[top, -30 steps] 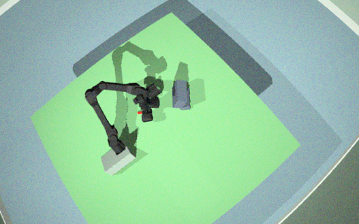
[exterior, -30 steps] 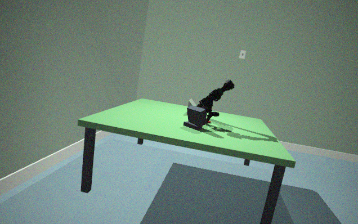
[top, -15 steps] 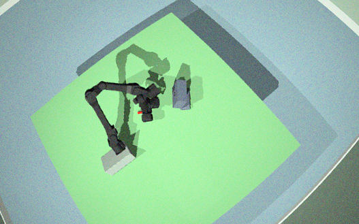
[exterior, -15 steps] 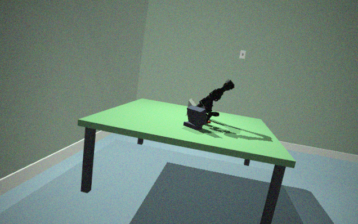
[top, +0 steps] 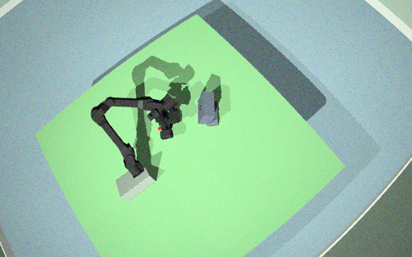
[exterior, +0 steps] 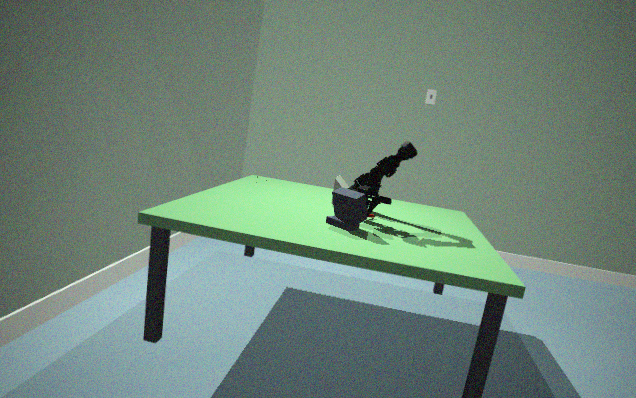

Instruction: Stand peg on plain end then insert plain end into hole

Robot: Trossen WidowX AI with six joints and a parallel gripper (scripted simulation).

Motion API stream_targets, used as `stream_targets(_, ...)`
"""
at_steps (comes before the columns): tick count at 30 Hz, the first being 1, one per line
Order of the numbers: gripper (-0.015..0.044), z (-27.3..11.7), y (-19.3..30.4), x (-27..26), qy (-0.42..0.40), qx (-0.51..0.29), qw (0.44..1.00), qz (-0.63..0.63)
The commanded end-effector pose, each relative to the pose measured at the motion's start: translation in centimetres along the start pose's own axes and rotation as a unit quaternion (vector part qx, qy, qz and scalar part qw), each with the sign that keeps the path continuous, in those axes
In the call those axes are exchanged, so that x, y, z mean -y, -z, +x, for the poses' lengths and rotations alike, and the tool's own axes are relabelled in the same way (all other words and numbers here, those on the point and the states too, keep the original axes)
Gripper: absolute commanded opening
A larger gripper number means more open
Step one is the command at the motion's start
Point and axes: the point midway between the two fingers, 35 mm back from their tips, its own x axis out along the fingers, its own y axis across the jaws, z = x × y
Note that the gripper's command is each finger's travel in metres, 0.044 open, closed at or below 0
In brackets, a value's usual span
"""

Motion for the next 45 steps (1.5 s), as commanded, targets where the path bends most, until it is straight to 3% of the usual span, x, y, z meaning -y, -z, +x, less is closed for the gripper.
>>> stream_targets(1,0.0049,-0.1,0.4,0.3,0.003,0.018,1.000,0.004)
stream_targets(45,0.0049,-2.4,2.3,0.2,0.004,0.207,0.978,0.005)
